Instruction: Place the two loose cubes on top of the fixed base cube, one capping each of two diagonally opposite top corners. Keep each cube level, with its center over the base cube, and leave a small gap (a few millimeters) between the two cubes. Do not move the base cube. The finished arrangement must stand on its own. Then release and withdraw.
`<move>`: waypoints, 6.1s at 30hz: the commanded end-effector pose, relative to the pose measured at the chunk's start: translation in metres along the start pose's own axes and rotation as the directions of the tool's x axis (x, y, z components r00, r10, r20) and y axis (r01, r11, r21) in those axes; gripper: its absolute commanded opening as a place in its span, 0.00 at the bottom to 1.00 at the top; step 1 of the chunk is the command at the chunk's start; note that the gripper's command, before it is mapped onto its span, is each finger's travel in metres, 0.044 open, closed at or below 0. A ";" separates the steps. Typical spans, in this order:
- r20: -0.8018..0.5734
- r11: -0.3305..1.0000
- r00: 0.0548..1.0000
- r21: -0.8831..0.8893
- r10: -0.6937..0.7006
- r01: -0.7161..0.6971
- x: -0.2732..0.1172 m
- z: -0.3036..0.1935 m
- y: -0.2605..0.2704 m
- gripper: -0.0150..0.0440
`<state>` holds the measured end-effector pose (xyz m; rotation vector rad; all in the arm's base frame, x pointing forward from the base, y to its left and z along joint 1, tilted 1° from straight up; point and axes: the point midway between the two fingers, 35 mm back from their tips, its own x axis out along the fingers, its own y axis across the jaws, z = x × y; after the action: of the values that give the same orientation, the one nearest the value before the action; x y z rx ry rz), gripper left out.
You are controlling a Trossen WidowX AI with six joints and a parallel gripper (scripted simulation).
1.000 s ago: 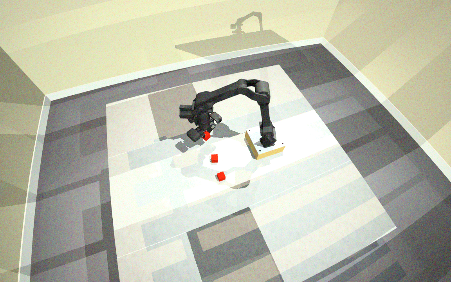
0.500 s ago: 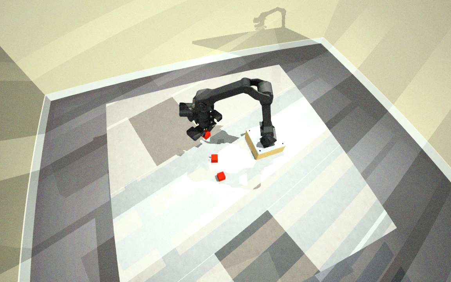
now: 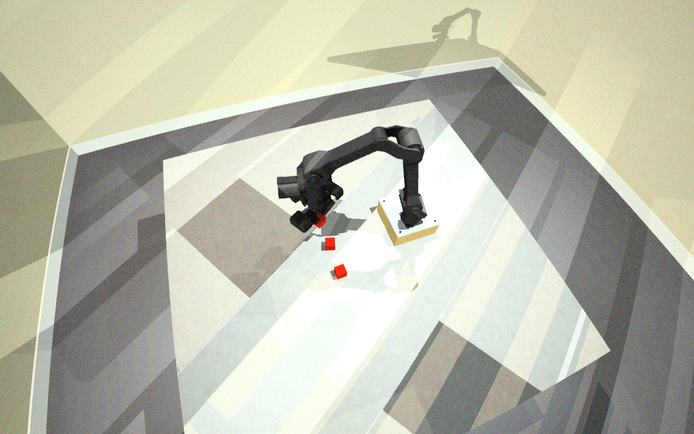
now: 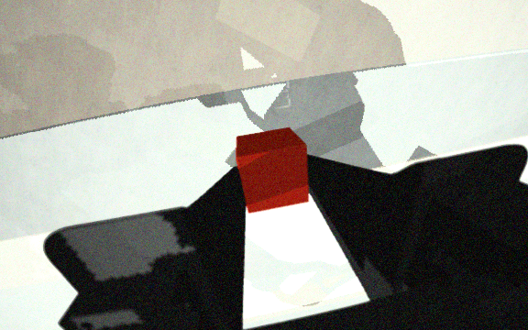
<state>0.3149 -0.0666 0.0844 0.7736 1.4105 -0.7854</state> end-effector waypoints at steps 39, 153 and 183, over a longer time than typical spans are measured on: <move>-0.004 0.975 1.000 -0.220 0.012 -0.012 0.024 -0.120 0.055 0.43; -0.006 0.952 1.000 -0.307 0.003 -0.005 0.033 -0.163 0.059 0.65; -0.002 -0.078 1.000 -0.997 0.007 -0.001 0.003 -0.086 0.030 0.70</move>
<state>0.2913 0.0343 0.0700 -0.3552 1.5480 0.3394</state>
